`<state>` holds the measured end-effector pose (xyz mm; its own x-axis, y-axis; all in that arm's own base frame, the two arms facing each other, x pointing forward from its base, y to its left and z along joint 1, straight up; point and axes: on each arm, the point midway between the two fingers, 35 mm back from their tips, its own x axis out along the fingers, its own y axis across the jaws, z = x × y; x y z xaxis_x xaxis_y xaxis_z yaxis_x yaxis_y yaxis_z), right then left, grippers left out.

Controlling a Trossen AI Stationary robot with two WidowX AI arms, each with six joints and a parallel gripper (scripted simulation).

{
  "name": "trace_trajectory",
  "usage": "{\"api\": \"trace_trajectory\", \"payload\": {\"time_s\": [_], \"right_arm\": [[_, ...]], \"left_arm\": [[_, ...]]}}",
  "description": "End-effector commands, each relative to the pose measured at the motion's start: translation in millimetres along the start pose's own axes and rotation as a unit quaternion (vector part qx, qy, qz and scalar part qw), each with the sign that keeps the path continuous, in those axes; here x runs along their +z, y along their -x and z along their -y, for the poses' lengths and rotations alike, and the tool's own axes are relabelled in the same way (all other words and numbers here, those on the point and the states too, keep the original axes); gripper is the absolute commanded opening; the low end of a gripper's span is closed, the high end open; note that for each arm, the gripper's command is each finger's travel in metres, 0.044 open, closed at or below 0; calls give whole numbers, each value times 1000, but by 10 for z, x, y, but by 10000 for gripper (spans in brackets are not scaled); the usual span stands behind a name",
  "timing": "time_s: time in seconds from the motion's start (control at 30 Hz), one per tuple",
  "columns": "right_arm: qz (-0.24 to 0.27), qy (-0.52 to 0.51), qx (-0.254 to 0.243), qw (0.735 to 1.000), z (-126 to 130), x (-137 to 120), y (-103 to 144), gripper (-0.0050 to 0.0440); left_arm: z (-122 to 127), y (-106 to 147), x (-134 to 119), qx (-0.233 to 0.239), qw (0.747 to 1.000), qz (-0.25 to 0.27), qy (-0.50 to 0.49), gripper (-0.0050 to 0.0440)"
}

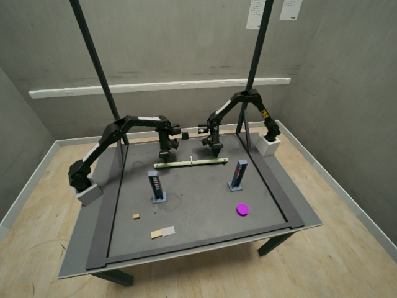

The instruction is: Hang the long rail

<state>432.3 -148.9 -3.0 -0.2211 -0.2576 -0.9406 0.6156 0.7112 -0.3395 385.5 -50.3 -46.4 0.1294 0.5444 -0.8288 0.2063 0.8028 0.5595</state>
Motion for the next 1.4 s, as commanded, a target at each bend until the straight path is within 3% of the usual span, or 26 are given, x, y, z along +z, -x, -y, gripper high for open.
{"api": "trace_trajectory", "payload": {"time_s": [0.0, 0.5, 0.87, 1.0, 1.13, 1.37], "right_arm": [[8, -5, 6, 1000, 9, 25, 72, 225], [1, 0, 0, 1000, 14, 5, -224, 225], [1, -1, 0, 1000, 14, 6, -339, 225], [13, -6, 7, 1000, 14, 45, -229, 186], [13, -6, 7, 1000, 14, 45, -229, 186], [13, -6, 7, 1000, 14, 45, -229, 126]], "left_arm": [[-38, 28, 69, -1, 1000, 8, 13, 225], [-25, -234, 12, 1, 1000, 1, 6, 225], [-45, -292, 51, 0, 1000, 8, 10, 225], [-52, -263, 68, -1, 1000, 11, 13, 225], [-52, -263, 68, -1, 1000, 11, 13, 225], [-52, -263, 68, -1, 1000, 11, 13, 225]]}}
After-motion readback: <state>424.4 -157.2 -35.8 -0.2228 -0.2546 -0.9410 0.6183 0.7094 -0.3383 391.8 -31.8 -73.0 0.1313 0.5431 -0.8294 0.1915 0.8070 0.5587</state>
